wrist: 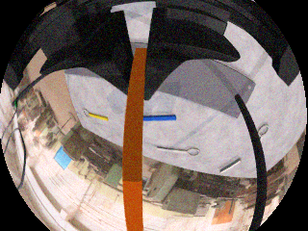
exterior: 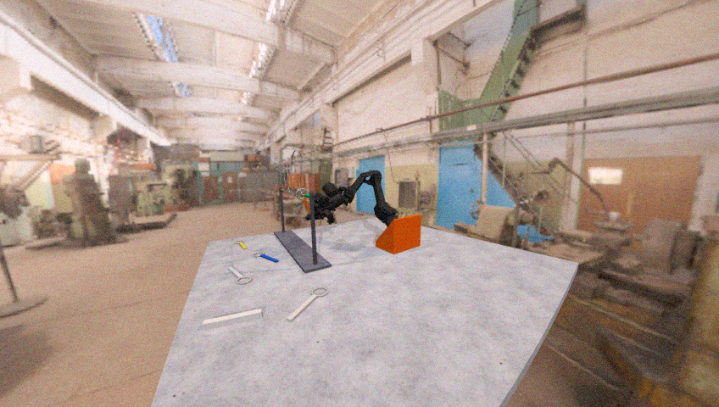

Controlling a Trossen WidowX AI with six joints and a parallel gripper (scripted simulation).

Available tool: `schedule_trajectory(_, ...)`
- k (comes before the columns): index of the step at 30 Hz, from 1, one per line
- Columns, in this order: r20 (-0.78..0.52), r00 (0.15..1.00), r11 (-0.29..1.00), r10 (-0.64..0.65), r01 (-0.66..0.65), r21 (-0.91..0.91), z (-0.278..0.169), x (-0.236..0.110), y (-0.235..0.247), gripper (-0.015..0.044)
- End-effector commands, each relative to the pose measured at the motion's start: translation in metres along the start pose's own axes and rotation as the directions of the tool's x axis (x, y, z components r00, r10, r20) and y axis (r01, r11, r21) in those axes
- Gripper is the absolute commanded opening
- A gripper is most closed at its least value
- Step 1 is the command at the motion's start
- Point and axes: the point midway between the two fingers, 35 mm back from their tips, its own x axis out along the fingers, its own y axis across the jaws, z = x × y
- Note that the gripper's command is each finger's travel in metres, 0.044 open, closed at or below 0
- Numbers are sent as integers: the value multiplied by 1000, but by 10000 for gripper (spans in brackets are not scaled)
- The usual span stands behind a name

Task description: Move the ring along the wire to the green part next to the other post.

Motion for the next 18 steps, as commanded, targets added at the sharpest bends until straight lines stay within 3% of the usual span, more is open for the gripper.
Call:
schedule_trajectory(1,19,999,995,44,-46,92,1,1,18,-150)
schedule_trajectory(18,64,989,945,131,-144,294,11,2,61,-150)
